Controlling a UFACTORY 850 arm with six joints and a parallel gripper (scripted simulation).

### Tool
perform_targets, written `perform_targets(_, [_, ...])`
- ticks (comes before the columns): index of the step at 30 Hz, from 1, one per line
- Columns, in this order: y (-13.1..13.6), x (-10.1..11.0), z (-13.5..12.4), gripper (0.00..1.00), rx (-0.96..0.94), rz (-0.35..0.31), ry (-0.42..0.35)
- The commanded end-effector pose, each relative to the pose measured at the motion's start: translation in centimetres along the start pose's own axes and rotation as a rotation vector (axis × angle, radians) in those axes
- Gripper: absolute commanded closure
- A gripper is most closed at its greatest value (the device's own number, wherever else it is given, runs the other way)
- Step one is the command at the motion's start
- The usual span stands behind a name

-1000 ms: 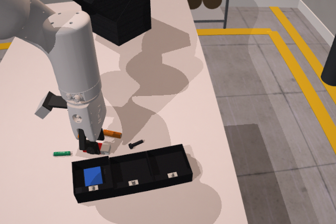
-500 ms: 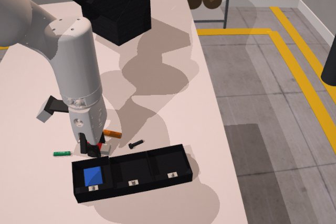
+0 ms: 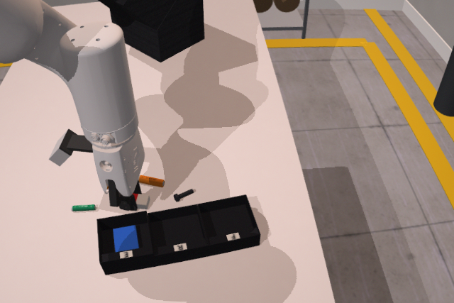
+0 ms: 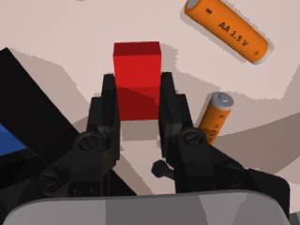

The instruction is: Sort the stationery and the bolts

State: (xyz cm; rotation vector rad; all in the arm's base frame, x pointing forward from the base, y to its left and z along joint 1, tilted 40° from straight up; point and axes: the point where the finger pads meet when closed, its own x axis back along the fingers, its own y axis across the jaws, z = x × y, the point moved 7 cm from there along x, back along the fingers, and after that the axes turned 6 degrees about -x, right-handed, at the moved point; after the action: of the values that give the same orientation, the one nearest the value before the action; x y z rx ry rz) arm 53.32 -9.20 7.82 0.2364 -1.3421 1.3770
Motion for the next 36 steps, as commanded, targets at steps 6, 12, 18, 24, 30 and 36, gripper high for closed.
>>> perform_targets(6, [0.0,0.0,0.0,1.0,0.0,0.001,-0.001])
perform_targets(12, [0.0,0.0,0.0,1.0,0.0,0.001,-0.001])
perform_targets(18, [0.0,0.0,0.0,1.0,0.0,0.001,-0.001])
perform_targets(24, [0.0,0.4,0.0,1.0,0.0,0.001,0.0])
perform_targets(30, [0.0,2.4,0.0,1.0,0.0,0.001,-0.001])
perform_targets(36, [0.0,3.7,0.0,1.0,0.0,0.001,-0.001])
